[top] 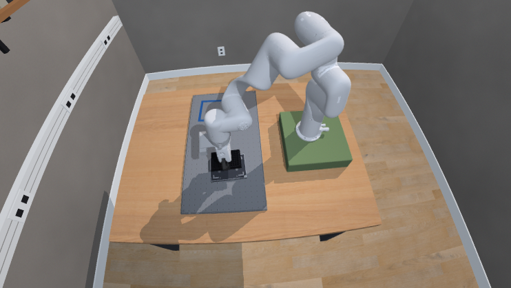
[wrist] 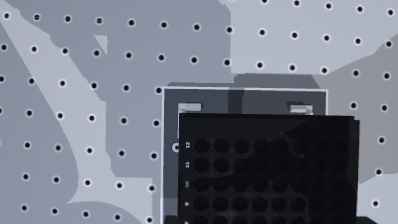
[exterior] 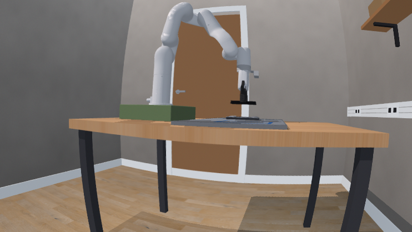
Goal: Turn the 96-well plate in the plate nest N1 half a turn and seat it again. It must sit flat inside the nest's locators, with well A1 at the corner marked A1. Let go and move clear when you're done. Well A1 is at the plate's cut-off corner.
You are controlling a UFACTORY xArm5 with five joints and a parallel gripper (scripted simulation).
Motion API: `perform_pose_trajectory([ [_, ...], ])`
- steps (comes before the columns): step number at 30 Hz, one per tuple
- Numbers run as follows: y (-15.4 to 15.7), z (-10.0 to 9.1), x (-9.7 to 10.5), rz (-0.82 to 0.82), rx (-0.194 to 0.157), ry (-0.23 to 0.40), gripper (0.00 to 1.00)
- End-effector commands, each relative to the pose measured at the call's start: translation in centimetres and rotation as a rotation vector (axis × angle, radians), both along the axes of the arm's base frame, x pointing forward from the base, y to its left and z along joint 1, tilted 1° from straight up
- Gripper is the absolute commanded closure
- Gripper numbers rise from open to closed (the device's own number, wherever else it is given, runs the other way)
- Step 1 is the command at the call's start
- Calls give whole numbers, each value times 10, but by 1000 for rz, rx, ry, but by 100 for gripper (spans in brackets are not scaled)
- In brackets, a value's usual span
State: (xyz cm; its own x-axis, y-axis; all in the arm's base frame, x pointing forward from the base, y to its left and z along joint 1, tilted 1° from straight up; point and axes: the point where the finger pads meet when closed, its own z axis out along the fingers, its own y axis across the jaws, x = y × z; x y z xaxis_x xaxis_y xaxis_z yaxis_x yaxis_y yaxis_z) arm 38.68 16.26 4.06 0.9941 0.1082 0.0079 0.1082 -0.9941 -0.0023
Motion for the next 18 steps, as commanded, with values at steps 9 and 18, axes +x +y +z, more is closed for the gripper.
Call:
perform_pose_trajectory([
  [9,1,-17,2,0,-3,-6,100],
  [18,1,-32,2,0,-3,-6,100],
])
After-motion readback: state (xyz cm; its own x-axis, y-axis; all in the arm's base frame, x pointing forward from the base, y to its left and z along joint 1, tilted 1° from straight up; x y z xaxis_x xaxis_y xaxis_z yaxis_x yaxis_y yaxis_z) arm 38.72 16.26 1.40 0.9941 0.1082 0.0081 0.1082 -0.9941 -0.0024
